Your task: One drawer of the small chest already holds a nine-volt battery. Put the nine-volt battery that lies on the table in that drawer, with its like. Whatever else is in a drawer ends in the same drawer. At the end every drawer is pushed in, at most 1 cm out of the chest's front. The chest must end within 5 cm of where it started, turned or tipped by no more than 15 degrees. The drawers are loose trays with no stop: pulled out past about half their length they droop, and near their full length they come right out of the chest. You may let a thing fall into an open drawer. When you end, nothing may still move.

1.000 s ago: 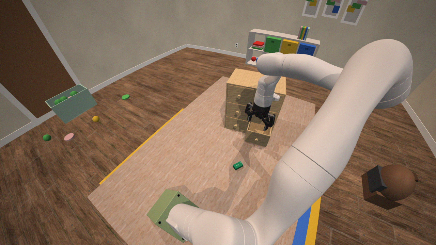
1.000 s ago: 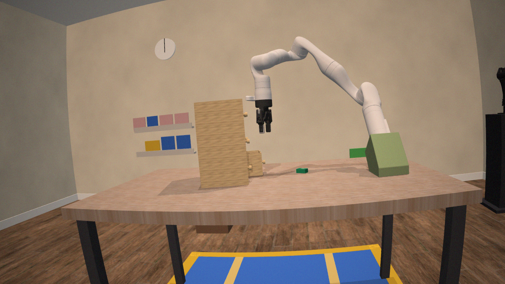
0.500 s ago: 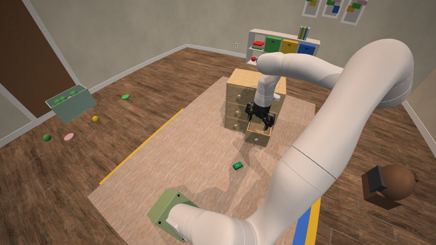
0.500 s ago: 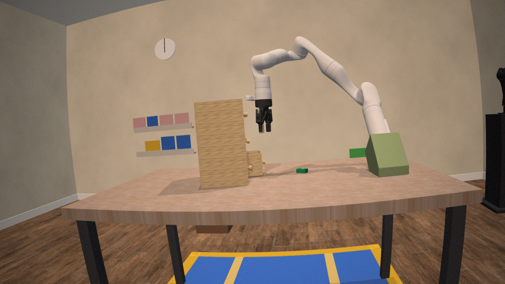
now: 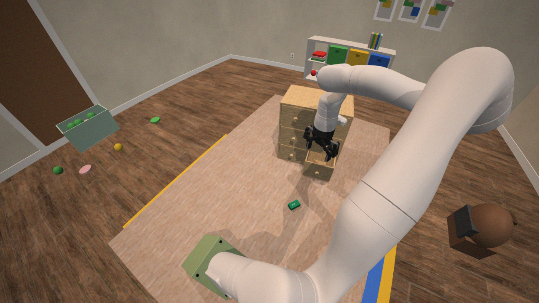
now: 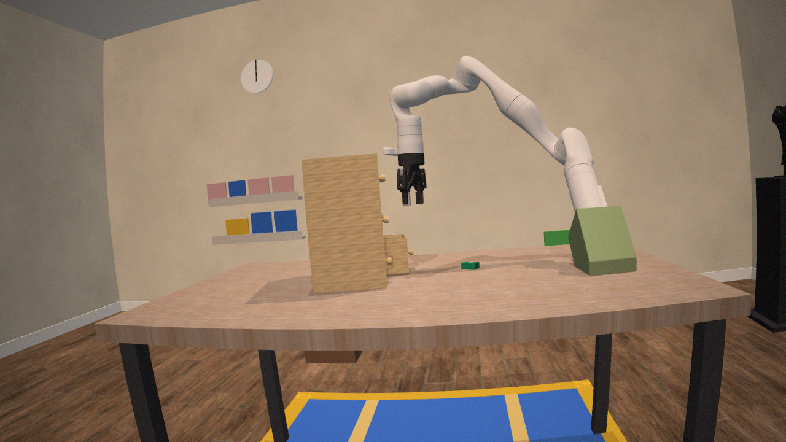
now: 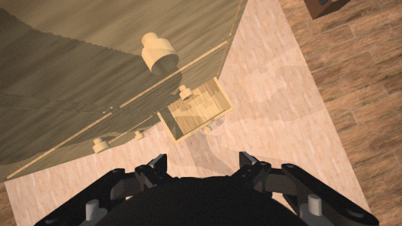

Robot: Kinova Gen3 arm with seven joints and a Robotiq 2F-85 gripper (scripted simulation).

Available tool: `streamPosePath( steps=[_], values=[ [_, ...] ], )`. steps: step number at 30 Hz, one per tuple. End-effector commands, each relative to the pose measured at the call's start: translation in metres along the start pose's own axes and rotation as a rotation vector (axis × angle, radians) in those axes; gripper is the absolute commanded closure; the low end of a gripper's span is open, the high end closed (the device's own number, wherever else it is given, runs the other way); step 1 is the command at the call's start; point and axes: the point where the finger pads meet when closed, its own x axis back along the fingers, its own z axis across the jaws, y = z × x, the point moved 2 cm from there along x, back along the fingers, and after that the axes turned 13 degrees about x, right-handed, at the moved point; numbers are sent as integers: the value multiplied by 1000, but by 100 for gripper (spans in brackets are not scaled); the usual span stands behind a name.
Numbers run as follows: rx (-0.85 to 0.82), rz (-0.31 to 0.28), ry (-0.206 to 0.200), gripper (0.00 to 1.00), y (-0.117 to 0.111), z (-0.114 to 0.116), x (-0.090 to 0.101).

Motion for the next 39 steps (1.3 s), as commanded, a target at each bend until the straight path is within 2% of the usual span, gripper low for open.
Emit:
streamPosePath(
  steps=[1, 15, 39],
  values=[
    [-31, 0, -7, 0, 2, -1, 2],
    [-133, 0, -6, 0, 5, 0, 6],
    [-404, -2, -3, 0, 14, 2, 16]
  ],
)
